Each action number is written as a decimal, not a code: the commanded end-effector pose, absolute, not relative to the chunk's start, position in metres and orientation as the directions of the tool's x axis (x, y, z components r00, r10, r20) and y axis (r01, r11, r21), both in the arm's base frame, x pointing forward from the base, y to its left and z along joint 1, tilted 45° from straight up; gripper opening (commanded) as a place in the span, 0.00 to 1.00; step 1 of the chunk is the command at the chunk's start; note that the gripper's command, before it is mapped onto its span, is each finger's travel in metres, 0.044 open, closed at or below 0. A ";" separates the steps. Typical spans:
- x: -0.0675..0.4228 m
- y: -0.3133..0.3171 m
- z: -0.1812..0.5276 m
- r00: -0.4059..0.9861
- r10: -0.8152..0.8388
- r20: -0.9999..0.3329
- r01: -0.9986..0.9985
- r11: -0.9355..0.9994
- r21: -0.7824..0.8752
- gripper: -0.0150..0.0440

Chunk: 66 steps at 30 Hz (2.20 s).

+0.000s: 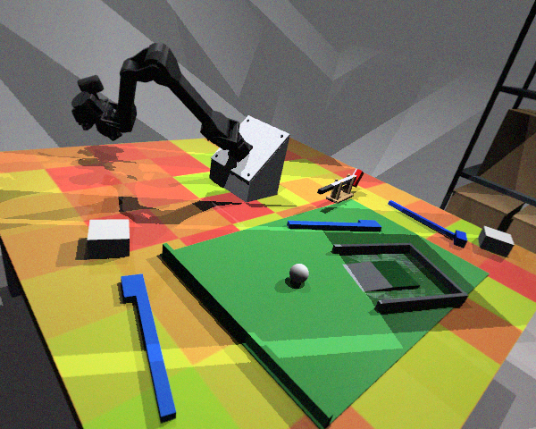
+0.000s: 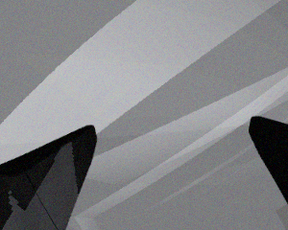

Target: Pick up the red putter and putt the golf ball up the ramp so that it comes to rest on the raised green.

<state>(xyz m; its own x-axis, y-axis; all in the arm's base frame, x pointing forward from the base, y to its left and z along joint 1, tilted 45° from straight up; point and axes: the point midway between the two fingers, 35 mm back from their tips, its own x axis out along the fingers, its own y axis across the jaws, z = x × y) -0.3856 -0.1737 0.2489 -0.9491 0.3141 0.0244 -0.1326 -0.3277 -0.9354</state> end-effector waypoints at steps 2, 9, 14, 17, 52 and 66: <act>-0.370 -0.209 0.262 -0.982 0.187 0.030 -0.115 -0.463 -0.879 1.00; -0.346 -0.251 0.273 -0.999 0.030 0.030 -0.042 -0.605 -0.795 1.00; -0.325 -0.278 0.281 -0.996 -0.083 0.029 0.037 -0.691 -0.722 1.00; -0.311 -0.294 0.285 -0.988 -0.152 0.029 0.094 -0.734 -0.673 1.00; -0.008 -0.434 0.348 -0.398 -0.913 0.087 0.885 -0.407 -0.227 1.00; 0.163 -0.411 0.335 0.044 -0.999 -0.011 0.948 0.046 -0.315 1.00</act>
<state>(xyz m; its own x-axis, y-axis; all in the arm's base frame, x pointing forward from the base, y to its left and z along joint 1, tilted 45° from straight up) 0.1104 -0.4212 0.3468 -0.0944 -0.9948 0.0380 0.9612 -0.1010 -0.2568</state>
